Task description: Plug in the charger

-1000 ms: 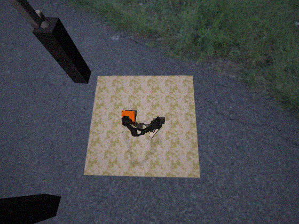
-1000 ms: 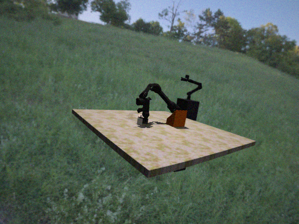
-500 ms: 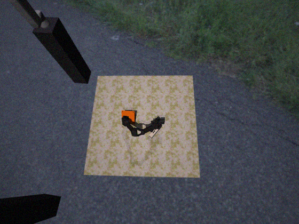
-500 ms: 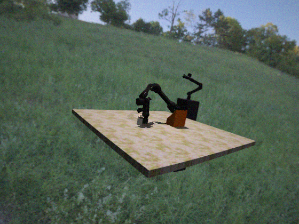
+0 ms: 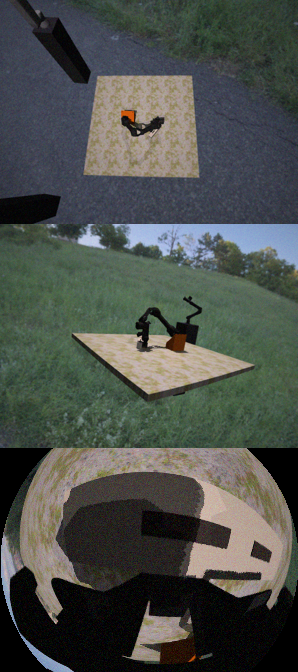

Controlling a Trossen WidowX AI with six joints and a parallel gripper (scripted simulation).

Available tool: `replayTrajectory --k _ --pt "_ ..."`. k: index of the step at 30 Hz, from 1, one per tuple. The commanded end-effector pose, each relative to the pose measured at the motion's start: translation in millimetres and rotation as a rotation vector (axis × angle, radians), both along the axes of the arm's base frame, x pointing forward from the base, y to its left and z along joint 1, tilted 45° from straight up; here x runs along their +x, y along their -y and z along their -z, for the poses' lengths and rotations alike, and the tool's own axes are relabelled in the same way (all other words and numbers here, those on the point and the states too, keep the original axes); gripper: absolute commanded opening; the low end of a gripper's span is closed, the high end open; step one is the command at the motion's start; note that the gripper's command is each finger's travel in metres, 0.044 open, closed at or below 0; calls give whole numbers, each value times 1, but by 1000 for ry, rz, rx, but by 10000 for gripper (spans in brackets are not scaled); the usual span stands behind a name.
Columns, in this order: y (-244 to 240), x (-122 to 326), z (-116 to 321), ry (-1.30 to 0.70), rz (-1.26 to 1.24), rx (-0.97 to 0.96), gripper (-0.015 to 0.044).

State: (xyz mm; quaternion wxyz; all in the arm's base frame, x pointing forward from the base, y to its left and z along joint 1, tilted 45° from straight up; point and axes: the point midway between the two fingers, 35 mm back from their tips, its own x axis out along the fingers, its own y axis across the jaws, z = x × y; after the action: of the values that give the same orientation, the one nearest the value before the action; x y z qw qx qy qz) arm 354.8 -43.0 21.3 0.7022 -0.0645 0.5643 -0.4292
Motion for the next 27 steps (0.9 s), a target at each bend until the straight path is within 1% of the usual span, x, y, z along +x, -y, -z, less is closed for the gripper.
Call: replayTrajectory --k 1,4,13,27 --pt "5 7 -2 28 2 -13 0" --pt "0 0 0 0 0 0 0" --pt "0 0 0 0 0 0 0" --pt "0 0 0 0 0 0 368"
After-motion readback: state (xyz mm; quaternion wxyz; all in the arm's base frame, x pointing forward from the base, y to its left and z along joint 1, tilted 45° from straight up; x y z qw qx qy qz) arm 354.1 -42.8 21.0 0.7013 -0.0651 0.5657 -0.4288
